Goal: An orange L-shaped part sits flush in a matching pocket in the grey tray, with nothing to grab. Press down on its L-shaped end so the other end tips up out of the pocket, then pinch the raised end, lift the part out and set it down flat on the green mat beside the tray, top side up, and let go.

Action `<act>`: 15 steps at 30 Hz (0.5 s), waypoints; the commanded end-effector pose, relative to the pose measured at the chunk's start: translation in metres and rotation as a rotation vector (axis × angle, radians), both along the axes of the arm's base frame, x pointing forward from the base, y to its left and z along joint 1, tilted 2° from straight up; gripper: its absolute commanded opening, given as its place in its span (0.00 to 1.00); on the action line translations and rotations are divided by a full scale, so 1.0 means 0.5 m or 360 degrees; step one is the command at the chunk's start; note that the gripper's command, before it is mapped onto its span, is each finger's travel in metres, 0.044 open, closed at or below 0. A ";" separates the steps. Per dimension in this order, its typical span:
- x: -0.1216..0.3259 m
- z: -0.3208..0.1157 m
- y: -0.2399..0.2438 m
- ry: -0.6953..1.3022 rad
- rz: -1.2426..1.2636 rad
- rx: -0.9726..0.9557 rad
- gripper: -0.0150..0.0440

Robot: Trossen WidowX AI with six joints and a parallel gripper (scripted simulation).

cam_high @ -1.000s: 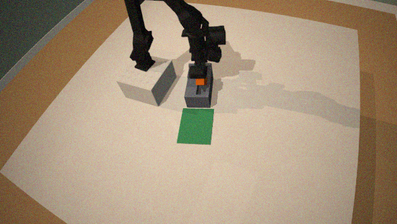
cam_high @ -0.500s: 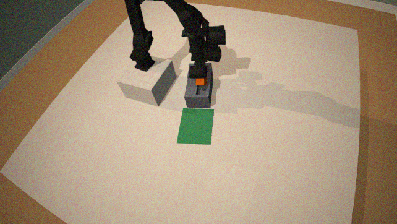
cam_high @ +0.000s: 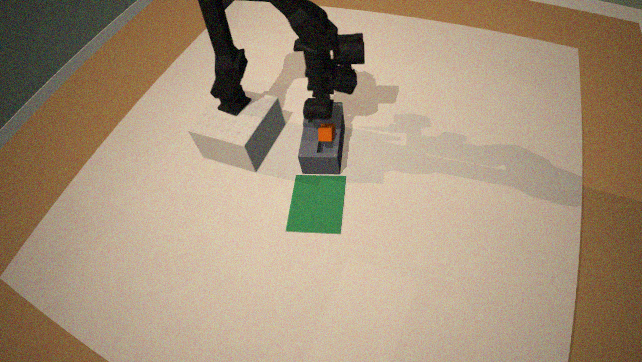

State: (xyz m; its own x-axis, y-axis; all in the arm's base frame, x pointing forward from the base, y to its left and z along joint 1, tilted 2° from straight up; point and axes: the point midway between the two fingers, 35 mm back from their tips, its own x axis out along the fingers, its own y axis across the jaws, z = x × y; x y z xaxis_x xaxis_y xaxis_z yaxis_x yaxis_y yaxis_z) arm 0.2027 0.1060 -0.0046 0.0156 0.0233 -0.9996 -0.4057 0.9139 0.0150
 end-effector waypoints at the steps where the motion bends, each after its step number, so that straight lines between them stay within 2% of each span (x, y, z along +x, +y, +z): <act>1: 0.017 0.068 -0.002 -0.0043 -0.0003 0.0015 0.56; 5: 0.010 0.181 -0.022 -0.0043 -0.0003 0.0014 0.56; 15: 0.009 0.187 -0.023 -0.0043 -0.0003 0.0014 0.56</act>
